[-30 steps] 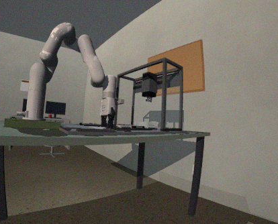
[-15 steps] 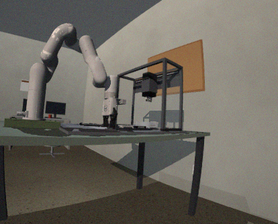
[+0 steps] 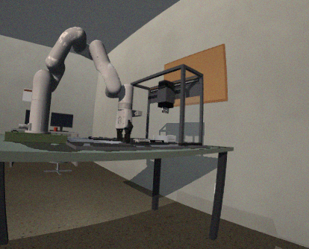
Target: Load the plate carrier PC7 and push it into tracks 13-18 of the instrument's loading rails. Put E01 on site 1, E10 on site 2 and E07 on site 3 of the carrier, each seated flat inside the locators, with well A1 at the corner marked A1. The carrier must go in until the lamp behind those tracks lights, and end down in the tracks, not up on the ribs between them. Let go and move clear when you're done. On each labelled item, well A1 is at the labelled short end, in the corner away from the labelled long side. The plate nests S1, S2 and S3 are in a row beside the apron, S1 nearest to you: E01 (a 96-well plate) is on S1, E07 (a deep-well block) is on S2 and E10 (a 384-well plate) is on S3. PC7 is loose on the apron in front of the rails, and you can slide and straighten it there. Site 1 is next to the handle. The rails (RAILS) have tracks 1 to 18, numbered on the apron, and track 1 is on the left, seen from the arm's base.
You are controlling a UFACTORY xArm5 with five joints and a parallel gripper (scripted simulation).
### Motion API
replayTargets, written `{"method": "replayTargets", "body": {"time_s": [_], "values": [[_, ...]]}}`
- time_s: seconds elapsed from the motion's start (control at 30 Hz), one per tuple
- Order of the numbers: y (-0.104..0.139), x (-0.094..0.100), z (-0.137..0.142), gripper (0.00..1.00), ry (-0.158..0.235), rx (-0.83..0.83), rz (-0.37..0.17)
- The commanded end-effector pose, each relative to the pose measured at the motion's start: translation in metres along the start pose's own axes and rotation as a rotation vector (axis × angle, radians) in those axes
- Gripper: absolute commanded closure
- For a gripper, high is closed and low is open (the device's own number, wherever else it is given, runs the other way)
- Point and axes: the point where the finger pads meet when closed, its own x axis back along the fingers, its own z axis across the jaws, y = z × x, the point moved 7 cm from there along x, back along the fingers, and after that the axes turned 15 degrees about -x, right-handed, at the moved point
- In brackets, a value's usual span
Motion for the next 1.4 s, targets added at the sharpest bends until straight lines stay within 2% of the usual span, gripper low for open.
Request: {"method": "replayTargets", "body": {"time_s": [0.0,1.37], "values": [[-0.006,0.001,0.0,0.19,-0.019,0.0,0.005],[-0.039,0.002,-0.009,0.19,-0.019,0.0,0.006]]}}
